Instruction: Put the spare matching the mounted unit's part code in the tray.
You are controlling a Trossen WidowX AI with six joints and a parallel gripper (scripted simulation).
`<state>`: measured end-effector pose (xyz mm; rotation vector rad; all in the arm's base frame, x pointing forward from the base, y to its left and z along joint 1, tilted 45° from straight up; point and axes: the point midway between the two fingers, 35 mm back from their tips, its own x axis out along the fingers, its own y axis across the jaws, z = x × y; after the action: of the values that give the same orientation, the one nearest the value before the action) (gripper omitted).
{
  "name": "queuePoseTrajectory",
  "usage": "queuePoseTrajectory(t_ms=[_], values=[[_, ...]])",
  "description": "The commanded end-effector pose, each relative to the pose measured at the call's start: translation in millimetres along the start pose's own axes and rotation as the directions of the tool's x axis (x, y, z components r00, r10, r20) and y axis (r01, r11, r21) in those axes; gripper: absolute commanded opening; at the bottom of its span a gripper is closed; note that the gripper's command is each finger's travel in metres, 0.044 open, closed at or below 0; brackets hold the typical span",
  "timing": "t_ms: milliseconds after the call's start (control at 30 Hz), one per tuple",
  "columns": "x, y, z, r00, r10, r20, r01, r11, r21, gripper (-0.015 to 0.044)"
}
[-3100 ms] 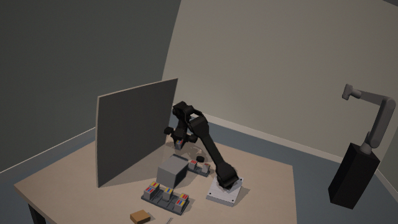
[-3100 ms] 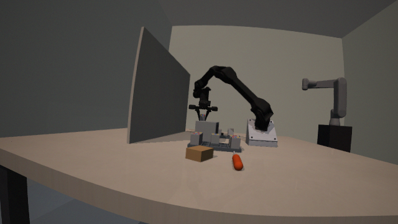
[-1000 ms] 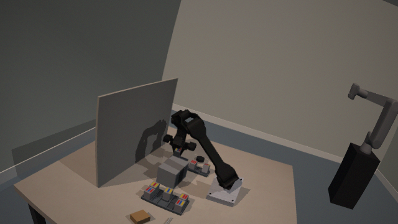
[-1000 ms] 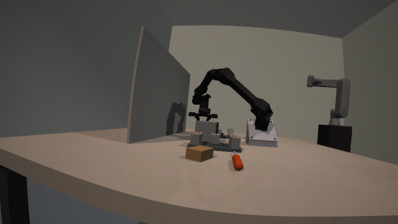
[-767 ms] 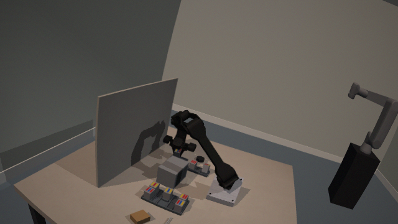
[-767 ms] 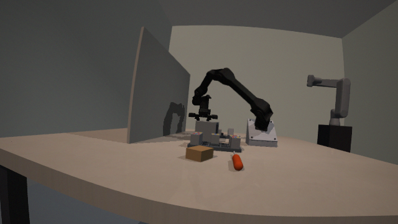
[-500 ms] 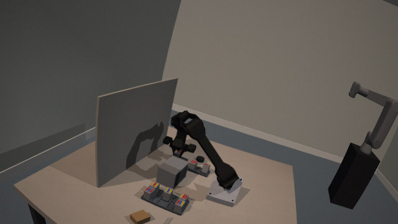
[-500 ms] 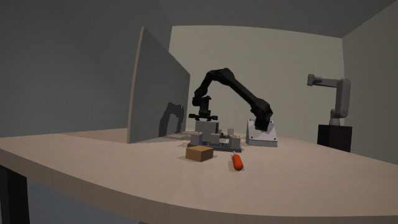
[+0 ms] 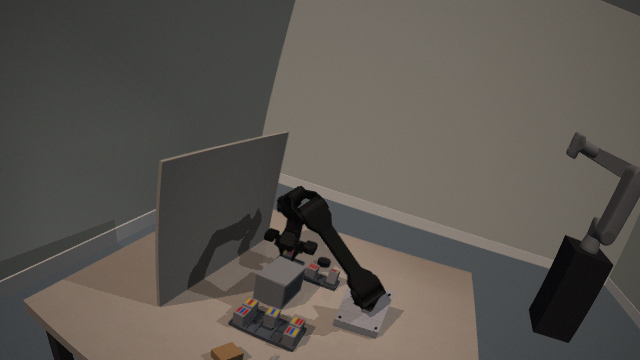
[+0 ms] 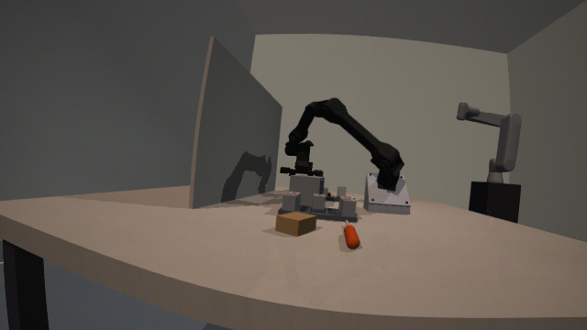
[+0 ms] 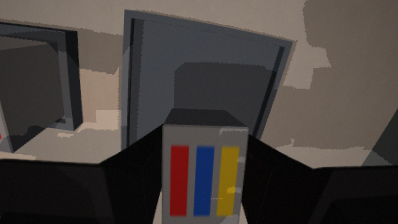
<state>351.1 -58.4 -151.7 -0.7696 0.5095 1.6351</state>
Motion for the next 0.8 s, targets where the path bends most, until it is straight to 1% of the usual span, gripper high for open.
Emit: queuePoseTrajectory(t_ms=[0, 33, 600, 667, 767], values=[[4, 2, 1, 1.000, 0.001, 0.007, -0.001, 1.000, 0.011, 0.0000], [4, 2, 1, 1.000, 0.001, 0.007, -0.001, 1.000, 0.011, 0.0000], [1, 0, 0, 1.000, 0.000, 0.001, 0.000, 1.000, 0.000, 0.0440], [-10, -1, -1, 1.000, 0.000, 0.000, 0.000, 1.000, 0.002, 0.0440], [-61, -2, -3, 1.000, 0.001, -0.001, -0.001, 1.000, 0.008, 0.0440]])
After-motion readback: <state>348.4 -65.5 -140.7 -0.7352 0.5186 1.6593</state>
